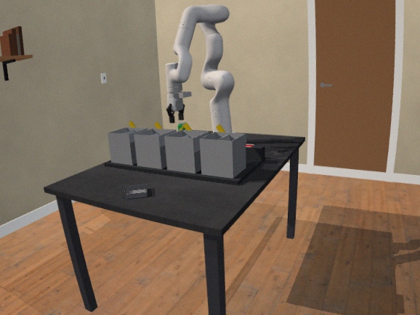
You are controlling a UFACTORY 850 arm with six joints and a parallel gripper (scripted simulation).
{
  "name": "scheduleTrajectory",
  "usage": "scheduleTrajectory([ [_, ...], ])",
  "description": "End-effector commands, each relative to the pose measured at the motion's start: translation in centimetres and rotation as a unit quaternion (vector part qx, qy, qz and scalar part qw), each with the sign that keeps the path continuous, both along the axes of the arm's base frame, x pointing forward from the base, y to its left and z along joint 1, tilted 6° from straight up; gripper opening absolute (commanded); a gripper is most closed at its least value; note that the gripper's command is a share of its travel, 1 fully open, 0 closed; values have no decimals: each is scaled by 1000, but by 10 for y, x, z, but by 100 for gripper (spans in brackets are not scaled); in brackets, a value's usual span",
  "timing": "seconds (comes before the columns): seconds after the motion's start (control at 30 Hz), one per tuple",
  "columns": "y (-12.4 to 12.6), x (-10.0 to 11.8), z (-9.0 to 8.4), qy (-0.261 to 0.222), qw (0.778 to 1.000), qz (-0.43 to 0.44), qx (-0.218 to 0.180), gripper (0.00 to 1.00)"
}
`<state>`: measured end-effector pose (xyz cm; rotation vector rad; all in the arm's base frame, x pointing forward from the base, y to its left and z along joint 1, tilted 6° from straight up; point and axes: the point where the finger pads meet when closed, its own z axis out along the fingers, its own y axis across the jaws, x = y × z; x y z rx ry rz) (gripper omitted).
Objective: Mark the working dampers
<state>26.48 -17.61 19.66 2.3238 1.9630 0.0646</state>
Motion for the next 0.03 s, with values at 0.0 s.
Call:
scheduleTrajectory([
  [0.0,0,1,0,-1,1000,0,0,100],
])
